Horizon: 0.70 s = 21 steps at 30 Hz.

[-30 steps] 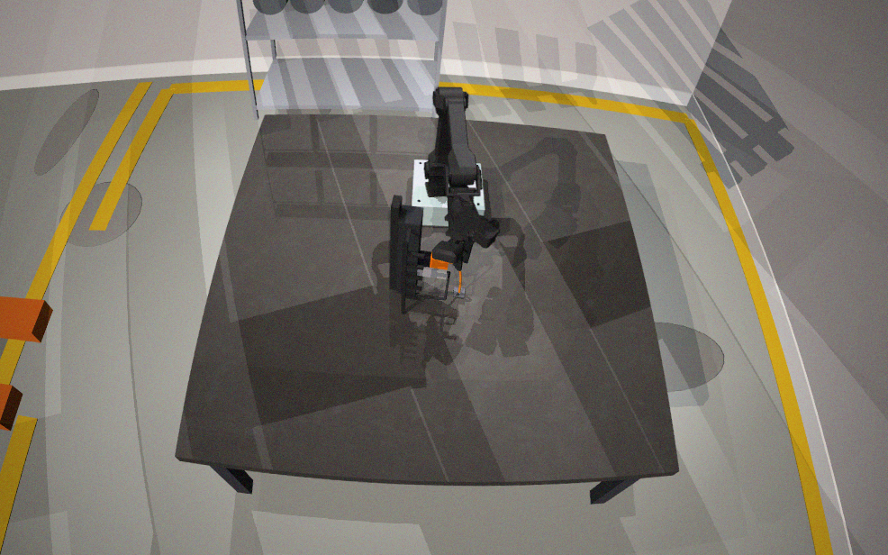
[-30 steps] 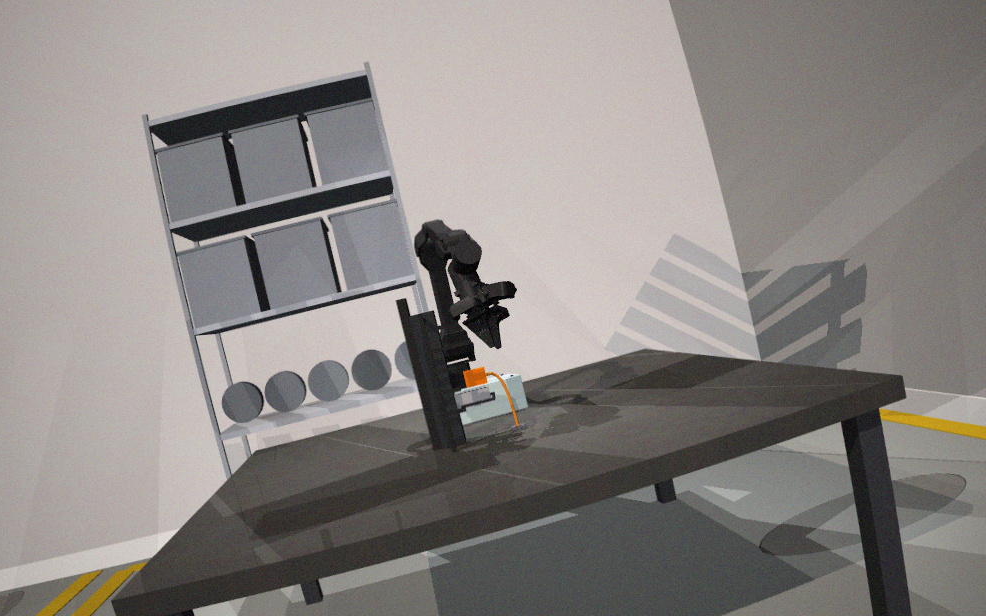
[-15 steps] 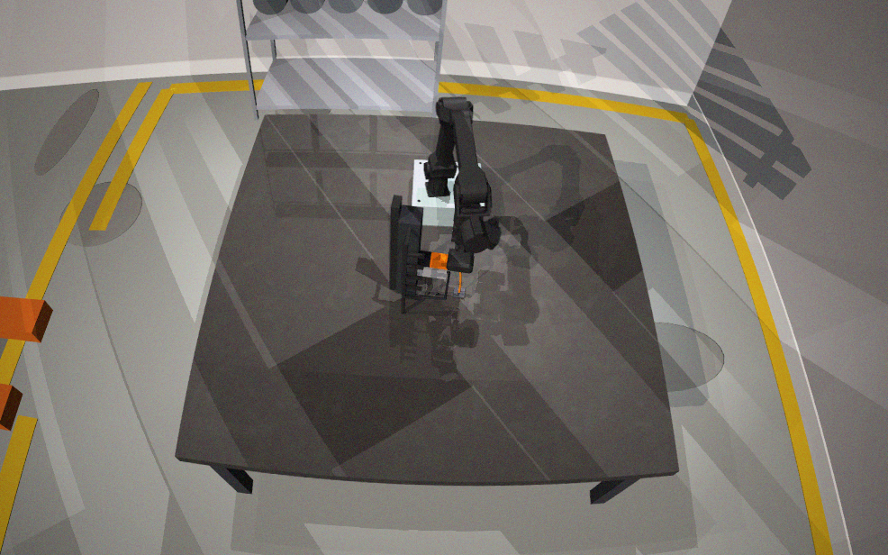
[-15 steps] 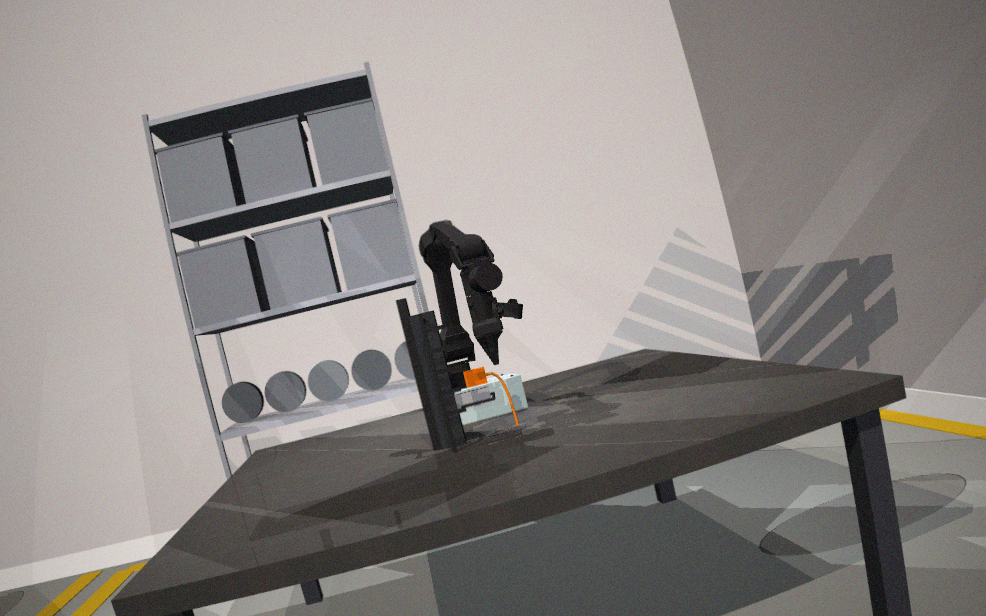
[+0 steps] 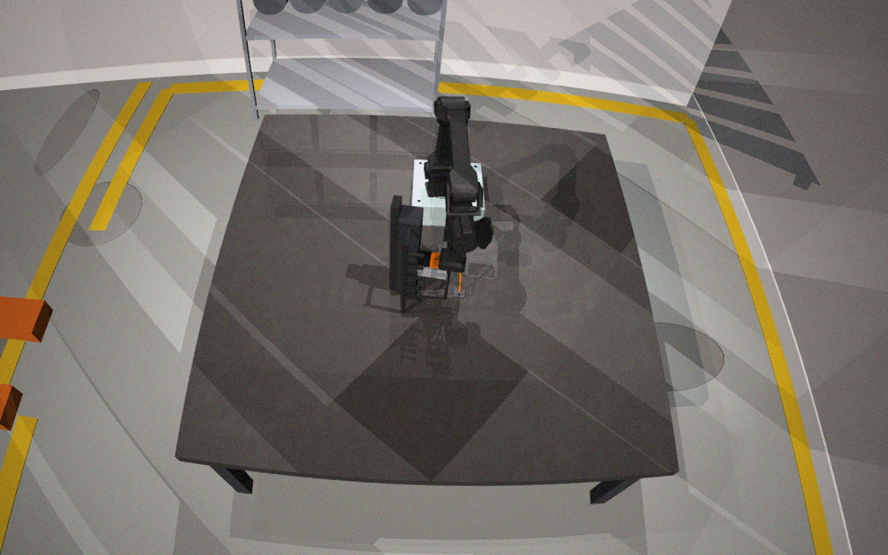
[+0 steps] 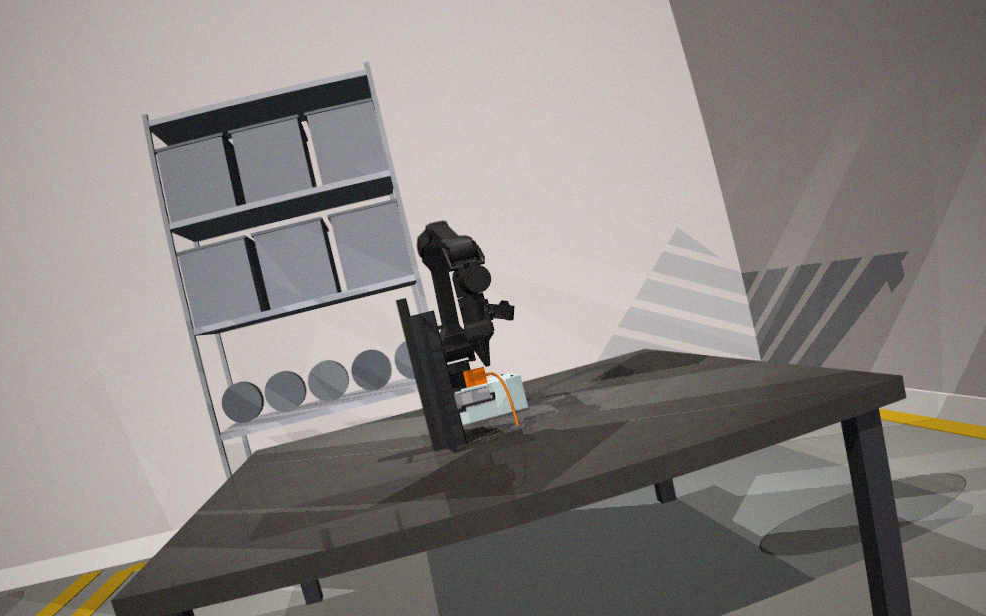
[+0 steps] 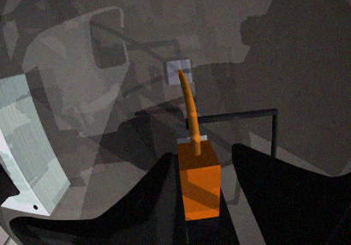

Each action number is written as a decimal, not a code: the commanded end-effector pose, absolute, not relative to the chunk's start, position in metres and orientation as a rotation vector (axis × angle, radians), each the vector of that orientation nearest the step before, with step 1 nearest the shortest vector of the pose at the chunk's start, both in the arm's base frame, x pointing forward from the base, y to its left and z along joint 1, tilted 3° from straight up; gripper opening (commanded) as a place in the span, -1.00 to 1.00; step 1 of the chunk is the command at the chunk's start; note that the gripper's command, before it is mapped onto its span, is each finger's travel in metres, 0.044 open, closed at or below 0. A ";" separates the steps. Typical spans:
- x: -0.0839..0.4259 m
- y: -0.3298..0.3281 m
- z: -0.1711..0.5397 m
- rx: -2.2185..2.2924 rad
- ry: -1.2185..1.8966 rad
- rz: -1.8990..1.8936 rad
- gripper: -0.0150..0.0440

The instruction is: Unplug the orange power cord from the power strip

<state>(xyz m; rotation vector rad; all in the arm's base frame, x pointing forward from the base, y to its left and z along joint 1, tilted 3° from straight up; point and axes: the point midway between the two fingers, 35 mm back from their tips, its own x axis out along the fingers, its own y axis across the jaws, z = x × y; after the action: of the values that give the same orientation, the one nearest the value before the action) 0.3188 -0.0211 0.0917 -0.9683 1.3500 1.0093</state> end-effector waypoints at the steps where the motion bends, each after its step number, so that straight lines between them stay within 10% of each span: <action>1: 0.315 -0.028 0.091 -0.972 1.355 1.013 0.05; 21: 0.310 -0.041 0.081 -0.972 1.356 1.013 0.05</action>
<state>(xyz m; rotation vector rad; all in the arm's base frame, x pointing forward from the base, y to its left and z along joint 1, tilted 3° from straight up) 0.3127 -0.0407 0.0877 -0.9717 1.3488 1.0050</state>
